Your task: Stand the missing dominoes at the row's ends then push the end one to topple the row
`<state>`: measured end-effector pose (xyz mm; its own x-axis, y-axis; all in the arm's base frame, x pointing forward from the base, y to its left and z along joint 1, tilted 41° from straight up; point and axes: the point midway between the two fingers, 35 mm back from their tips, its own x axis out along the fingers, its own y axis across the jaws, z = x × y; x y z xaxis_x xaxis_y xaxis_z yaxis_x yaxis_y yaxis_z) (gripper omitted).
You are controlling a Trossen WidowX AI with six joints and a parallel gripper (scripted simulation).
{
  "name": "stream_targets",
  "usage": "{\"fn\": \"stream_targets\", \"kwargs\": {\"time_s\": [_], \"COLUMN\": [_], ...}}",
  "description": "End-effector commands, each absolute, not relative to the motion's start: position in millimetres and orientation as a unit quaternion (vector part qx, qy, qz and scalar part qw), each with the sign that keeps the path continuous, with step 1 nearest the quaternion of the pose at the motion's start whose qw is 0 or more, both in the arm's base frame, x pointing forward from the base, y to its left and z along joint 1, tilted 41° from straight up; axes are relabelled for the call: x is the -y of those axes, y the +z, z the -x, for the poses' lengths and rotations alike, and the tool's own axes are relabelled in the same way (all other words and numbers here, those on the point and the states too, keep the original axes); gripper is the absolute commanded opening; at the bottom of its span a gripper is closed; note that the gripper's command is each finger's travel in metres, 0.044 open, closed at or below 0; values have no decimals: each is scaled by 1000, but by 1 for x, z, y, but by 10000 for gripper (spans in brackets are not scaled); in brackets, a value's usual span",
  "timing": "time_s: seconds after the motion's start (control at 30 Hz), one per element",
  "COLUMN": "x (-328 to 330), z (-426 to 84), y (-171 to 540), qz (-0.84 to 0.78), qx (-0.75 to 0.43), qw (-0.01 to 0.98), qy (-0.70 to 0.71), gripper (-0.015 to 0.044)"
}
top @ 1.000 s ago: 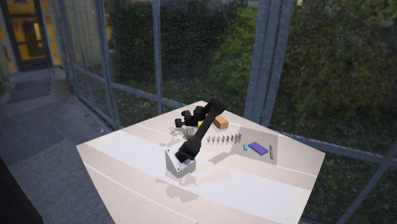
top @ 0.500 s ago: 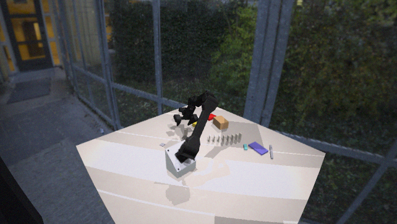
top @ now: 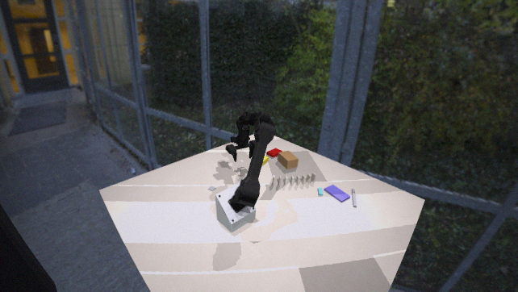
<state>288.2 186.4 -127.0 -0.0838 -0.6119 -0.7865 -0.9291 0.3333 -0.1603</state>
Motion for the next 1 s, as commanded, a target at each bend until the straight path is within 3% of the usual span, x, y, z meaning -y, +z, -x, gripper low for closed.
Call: {"fn": "stream_targets", "kwargs": {"time_s": [0.0, 0.27, 0.83, 0.97], "x": [-185, -144, -133, -133], "z": [-288, -284, -282, -282], "y": [-127, -175, -188, -188], "qz": [549, 550, 550, 550], "qx": [-711, -711, -711, -711], "qw": [397, 397, 397, 397], "qy": [186, 185, 185, 185], "gripper": [440, 440, 440, 335]}}
